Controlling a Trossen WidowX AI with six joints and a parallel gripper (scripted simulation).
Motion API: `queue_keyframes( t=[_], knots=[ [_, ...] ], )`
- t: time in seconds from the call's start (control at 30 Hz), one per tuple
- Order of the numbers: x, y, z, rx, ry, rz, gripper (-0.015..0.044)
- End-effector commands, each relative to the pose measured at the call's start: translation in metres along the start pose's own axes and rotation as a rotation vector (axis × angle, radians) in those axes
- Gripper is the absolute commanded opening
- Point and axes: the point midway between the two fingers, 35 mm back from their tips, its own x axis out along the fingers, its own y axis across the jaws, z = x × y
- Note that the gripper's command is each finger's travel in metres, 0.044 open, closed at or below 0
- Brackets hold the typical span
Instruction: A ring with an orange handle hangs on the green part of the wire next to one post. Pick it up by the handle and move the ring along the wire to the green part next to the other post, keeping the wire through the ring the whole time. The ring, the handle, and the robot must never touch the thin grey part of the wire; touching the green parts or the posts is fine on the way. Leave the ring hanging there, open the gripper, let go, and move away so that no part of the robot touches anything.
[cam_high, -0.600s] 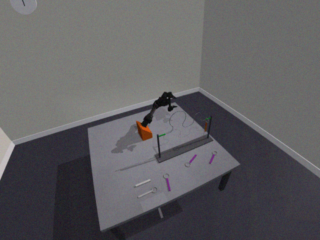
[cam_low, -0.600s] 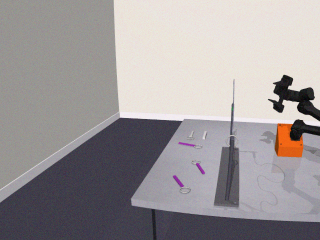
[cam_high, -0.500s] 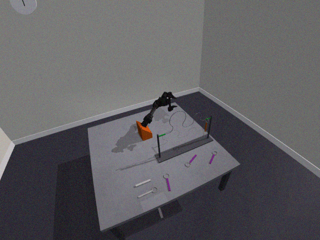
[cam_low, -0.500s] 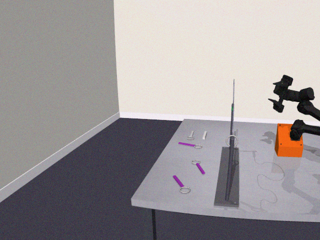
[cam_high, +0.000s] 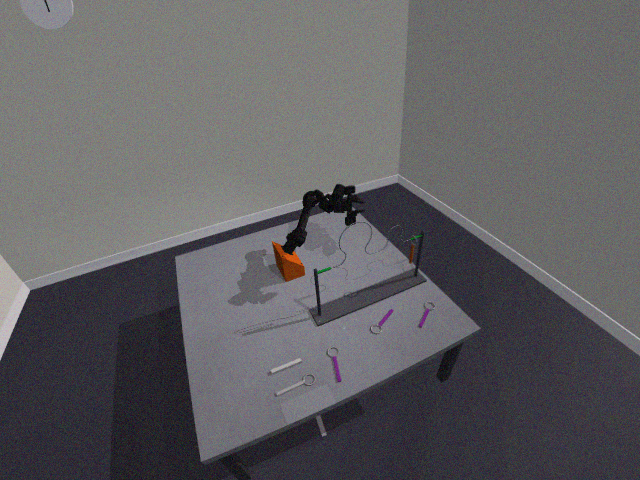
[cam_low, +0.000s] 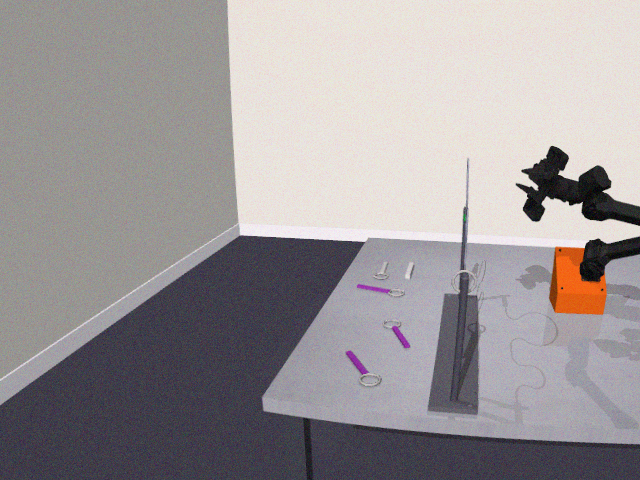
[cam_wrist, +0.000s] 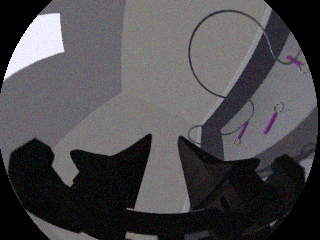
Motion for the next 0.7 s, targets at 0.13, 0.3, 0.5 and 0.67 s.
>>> queue_keyframes(
  t=[0.13, 0.3, 0.5, 0.67],
  knots=[
    [0.046, -0.022, -0.007, -0.09, -0.049, -0.031, 0.016],
    [0.071, -0.045, -0.021, -0.182, -0.072, -0.075, 0.016],
    [0.095, -0.079, -0.047, -0.318, -0.089, -0.146, 0.016],
    [0.111, -0.109, -0.074, -0.443, -0.101, -0.201, 0.016]
  ],
)
